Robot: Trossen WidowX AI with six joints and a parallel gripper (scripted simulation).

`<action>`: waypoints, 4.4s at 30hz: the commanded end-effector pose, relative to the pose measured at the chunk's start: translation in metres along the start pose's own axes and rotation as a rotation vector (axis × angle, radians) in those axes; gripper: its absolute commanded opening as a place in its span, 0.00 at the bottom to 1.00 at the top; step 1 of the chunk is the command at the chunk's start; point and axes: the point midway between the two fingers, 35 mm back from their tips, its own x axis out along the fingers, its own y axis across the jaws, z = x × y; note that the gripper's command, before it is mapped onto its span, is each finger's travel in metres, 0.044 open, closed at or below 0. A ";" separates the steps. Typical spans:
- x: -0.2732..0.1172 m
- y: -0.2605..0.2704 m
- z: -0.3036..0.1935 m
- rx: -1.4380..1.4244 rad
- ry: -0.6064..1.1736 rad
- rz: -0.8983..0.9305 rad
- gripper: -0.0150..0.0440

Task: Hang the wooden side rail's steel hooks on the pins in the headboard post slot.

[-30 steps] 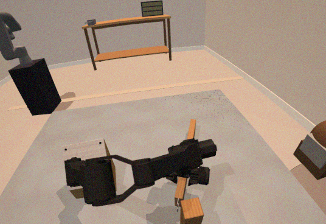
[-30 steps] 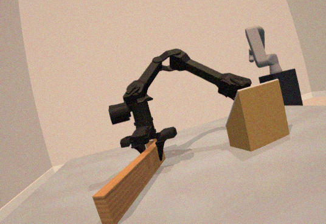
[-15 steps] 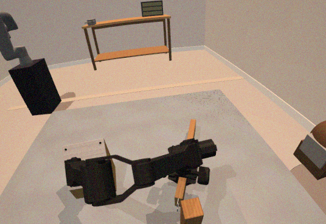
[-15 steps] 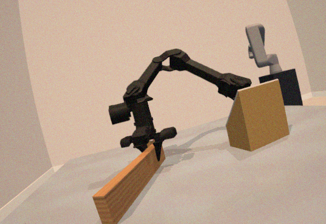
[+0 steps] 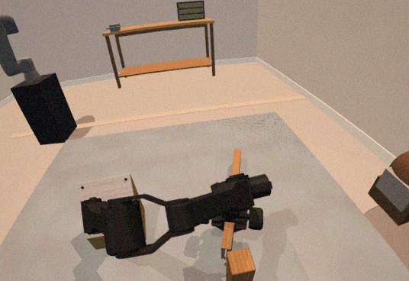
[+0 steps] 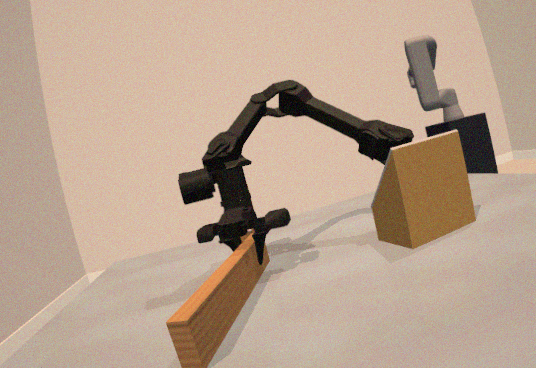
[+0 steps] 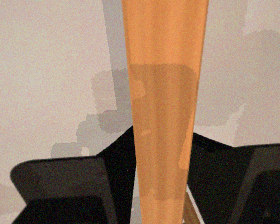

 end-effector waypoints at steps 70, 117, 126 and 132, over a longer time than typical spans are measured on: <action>-0.001 0.015 -0.001 -0.355 0.001 0.003 0.25; -0.009 0.015 -0.001 -0.355 0.000 0.003 0.25; -0.010 0.015 -0.001 -0.355 0.000 0.003 0.25; -0.011 0.015 -0.001 -0.355 0.000 0.003 0.25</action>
